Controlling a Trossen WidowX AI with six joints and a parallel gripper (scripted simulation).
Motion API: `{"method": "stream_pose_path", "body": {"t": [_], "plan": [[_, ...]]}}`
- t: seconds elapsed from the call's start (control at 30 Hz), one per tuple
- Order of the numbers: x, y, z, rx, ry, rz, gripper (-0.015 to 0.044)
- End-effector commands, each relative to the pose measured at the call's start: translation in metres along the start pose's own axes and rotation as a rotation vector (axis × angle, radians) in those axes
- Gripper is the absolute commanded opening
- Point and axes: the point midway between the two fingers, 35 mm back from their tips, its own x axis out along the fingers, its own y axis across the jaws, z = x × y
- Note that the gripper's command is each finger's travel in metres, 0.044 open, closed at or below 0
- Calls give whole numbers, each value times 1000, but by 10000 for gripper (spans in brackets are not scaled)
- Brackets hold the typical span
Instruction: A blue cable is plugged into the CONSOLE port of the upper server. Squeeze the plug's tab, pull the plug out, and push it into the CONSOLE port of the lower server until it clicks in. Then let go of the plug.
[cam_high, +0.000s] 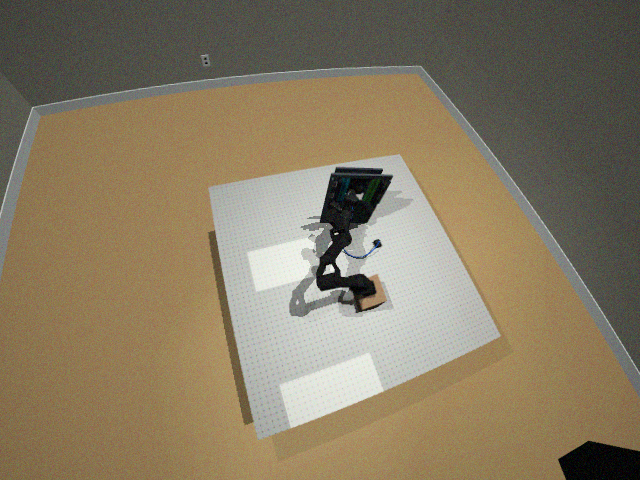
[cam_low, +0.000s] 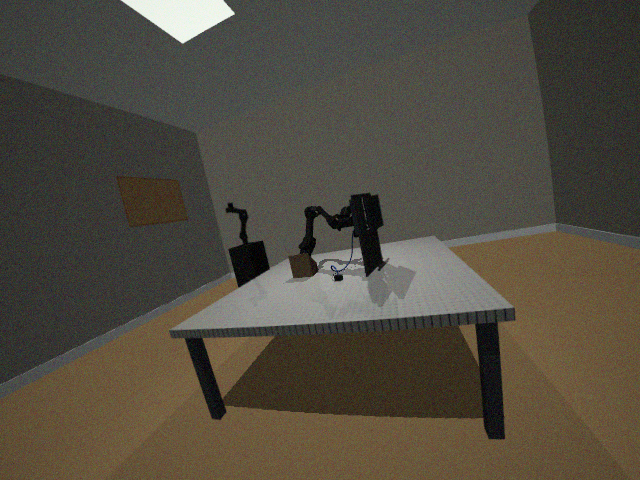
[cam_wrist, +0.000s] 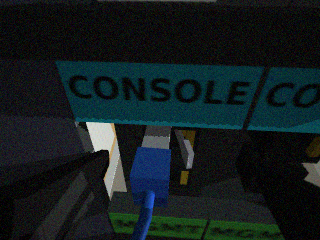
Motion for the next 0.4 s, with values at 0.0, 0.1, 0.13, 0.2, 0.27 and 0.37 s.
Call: {"method": "stream_pose_path", "body": {"t": [0.0, 0.1, 0.13, 0.2, 0.27, 0.37], "plan": [[-3, 0, -1, -5, -1, 5, 440], [-5, -1, -2, -5, -1, 5, 440], [-6, -1, -2, -5, -1, 5, 440], [-7, -2, -2, -5, -1, 6, 440], [-8, -3, -3, -5, -1, 6, 440], [-9, -3, -3, -6, -1, 6, 440]]}}
